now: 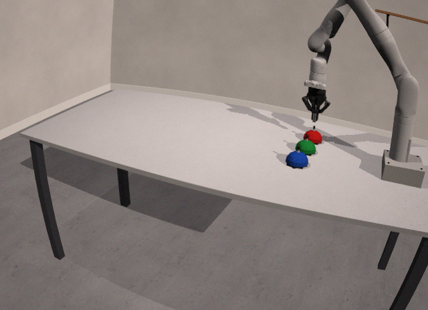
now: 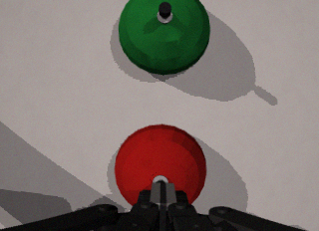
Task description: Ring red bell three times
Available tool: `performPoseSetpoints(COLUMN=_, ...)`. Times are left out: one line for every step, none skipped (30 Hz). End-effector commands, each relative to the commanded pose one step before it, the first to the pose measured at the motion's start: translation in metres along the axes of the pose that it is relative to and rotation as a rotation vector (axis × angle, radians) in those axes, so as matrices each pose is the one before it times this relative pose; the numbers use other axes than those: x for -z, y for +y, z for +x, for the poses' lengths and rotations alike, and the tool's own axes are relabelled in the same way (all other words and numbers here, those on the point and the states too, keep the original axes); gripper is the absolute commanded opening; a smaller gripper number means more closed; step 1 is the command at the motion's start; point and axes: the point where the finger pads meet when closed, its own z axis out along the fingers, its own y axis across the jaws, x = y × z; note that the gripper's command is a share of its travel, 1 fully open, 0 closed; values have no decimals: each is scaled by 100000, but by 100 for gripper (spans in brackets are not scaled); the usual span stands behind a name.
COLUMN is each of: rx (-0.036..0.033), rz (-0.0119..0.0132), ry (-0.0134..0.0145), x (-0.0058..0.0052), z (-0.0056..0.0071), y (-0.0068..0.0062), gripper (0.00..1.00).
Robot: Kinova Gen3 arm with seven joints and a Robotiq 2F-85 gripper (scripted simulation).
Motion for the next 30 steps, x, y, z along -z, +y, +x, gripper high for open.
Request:
performPoseSetpoints(rx=181, rz=-68, ry=-169, x=-693, z=-272, y=-47, gripper=0)
performPoseSetpoints(rx=0, rz=0, ry=0, x=0, z=0, y=0, gripper=0)
performPoseSetpoints(rx=0, rz=0, ry=0, x=0, z=0, y=0, gripper=0)
performPoseSetpoints(rx=7, rz=-18, ry=-113, x=-84, z=-38, y=29, gripper=0)
performPoseSetpoints(rx=35, rz=-33, ry=102, x=-90, z=33, y=3, gripper=0)
performPoseSetpoints(rx=24, rz=-30, ry=95, x=-80, z=31, y=2, gripper=0)
performPoseSetpoints(rx=7, rz=-29, ry=61, x=-67, z=20, y=7, gripper=0)
performPoseSetpoints(rx=-10, rz=-23, ry=27, x=-56, z=8, y=9, gripper=0)
performPoseSetpoints(rx=-39, rz=-22, ry=17, x=-45, z=5, y=10, gripper=0)
performPoseSetpoints(rx=-44, rz=-22, ry=20, x=-37, z=6, y=10, gripper=0)
performPoseSetpoints(rx=-58, rz=-23, ry=20, x=-28, z=4, y=8, gripper=0)
performPoseSetpoints(rx=-181, rz=-22, ry=-82, x=-11, z=-71, y=-4, gripper=0)
performPoseSetpoints(rx=-137, rz=-16, ry=-66, x=-6, z=-56, y=-4, gripper=0)
performPoseSetpoints(rx=-80, rz=-11, ry=-37, x=-4, z=-32, y=-1, gripper=0)
performPoseSetpoints(rx=52, rz=-11, ry=-13, x=-1, z=22, y=11, gripper=0)
performPoseSetpoints(rx=66, rz=-7, ry=-6, x=1, z=26, y=10, gripper=0)
performPoseSetpoints(rx=40, rz=-27, ry=-8, x=11, z=14, y=11, gripper=0)
performPoseSetpoints(rx=13, rz=-18, ry=-12, x=8, z=2, y=6, gripper=0)
performPoseSetpoints(rx=0, rz=0, ry=0, x=0, z=0, y=0, gripper=0)
performPoseSetpoints(rx=0, rz=0, ry=0, x=0, z=0, y=0, gripper=0)
performPoseSetpoints(rx=-2, rz=41, ry=8, x=8, z=3, y=-13, gripper=0)
performPoseSetpoints(rx=2, rz=1, ry=-1, x=0, z=1, y=0, gripper=0)
performPoseSetpoints(rx=3, rz=0, ry=0, x=0, z=1, y=0, gripper=0)
performPoseSetpoints(rx=2, rz=0, ry=0, x=0, z=1, y=0, gripper=0)
performPoseSetpoints(rx=1, rz=0, ry=0, x=0, z=0, y=0, gripper=0)
performPoseSetpoints(rx=0, rz=0, ry=0, x=0, z=0, y=0, gripper=0)
performPoseSetpoints(rx=0, rz=0, ry=0, x=0, z=0, y=0, gripper=0)
performPoseSetpoints(rx=0, rz=0, ry=0, x=0, z=0, y=0, gripper=0)
performPoseSetpoints(rx=0, rz=0, ry=0, x=0, z=0, y=0, gripper=0)
performPoseSetpoints(rx=0, rz=0, ry=0, x=0, z=0, y=0, gripper=0)
